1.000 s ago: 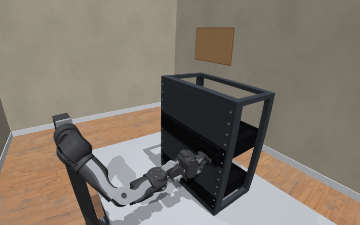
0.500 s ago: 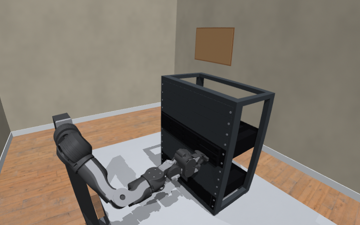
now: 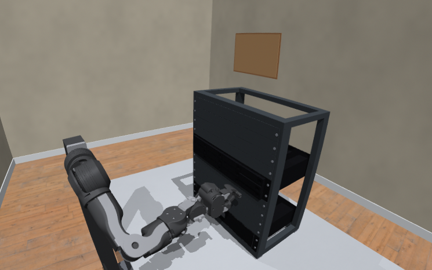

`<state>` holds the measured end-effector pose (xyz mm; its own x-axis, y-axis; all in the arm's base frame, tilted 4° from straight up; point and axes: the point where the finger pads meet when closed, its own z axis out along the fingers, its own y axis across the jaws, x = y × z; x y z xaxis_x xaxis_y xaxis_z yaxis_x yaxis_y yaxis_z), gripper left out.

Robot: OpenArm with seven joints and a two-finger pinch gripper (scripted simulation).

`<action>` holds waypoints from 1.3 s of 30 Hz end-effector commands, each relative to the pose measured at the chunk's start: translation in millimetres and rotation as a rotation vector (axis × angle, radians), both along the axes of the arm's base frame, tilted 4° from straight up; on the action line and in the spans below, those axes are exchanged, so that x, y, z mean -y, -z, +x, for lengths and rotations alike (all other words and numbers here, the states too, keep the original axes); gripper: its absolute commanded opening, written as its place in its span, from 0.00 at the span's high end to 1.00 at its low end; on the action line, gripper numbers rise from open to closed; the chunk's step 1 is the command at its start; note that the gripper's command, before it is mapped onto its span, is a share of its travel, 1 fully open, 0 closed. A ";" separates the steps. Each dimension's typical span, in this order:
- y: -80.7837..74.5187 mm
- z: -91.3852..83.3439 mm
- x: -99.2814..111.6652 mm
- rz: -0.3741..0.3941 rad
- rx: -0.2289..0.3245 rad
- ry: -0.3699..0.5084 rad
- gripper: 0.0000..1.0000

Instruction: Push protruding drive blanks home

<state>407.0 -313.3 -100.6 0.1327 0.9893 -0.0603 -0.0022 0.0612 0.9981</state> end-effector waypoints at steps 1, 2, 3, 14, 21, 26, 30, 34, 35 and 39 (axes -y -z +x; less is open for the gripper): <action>-5.9 -3.8 1.9 0.005 0.020 0.011 1.00; -5.9 -7.4 1.4 0.005 0.020 0.011 1.00; -5.8 -10.9 0.9 0.005 0.020 0.011 1.00; -5.4 -37.5 -2.7 0.005 0.021 0.012 1.00; -5.8 -49.8 -4.4 0.005 0.022 0.012 1.00; -6.6 -53.5 -4.8 0.005 0.025 0.013 1.00; -6.6 -54.2 -4.7 0.005 0.025 0.013 1.00; -6.6 -54.4 -4.6 0.005 0.025 0.013 1.00; -6.9 -54.4 -4.7 0.005 0.025 0.013 1.00; -20.0 -57.4 -2.0 0.005 0.026 0.012 1.00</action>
